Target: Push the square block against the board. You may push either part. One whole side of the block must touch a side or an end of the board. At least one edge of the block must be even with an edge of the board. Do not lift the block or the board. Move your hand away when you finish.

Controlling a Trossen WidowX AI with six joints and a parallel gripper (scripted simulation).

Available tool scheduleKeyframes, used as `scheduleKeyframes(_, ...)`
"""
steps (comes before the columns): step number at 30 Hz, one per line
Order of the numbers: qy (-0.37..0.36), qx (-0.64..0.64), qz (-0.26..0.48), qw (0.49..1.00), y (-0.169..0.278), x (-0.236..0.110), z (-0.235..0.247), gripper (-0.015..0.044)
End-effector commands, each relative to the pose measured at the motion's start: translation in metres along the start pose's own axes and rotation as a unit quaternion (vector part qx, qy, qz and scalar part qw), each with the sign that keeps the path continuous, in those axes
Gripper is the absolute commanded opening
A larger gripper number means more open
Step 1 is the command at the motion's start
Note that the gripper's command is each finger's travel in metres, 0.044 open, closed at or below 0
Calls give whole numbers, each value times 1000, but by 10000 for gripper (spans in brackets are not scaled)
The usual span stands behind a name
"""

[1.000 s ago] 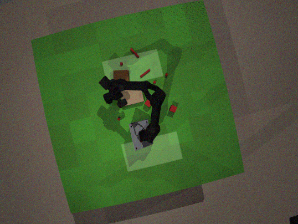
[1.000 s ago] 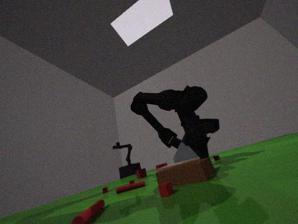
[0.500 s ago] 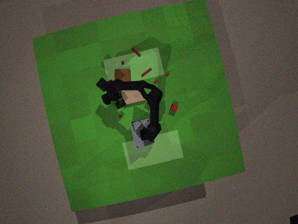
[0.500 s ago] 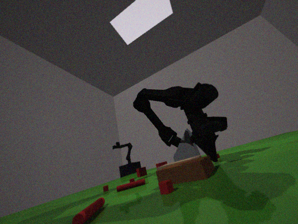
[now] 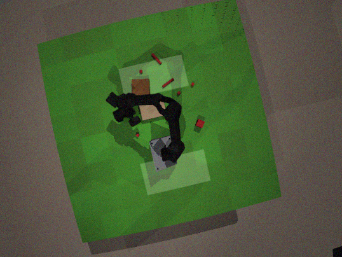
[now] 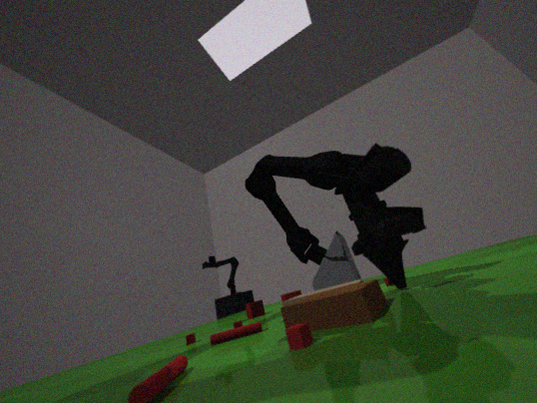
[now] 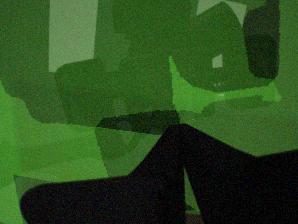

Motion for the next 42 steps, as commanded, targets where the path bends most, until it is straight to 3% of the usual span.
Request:
scheduleKeyframes(1,1,1,-2,1000,0,-13,-1,0)
scheduleKeyframes(5,3,4,-5,1000,1,-58,0,0)
scheduleKeyframes(12,3,15,-5,1000,1,-58,2,0)
scheduleKeyframes(24,1,217,-5,976,12,-61,26,0)
scheduleKeyframes(42,-1,504,-4,864,29,-62,65,0)
Point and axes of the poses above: the point midway between the two fingers, 35 mm back from their tips, its own x axis out along the fingers, its own z axis across the jaws, y = z × x, the point moved 1 cm from there along -x, back along the fingers, and after that the axes turned 2 degrees about x, right-handed, at the moved point
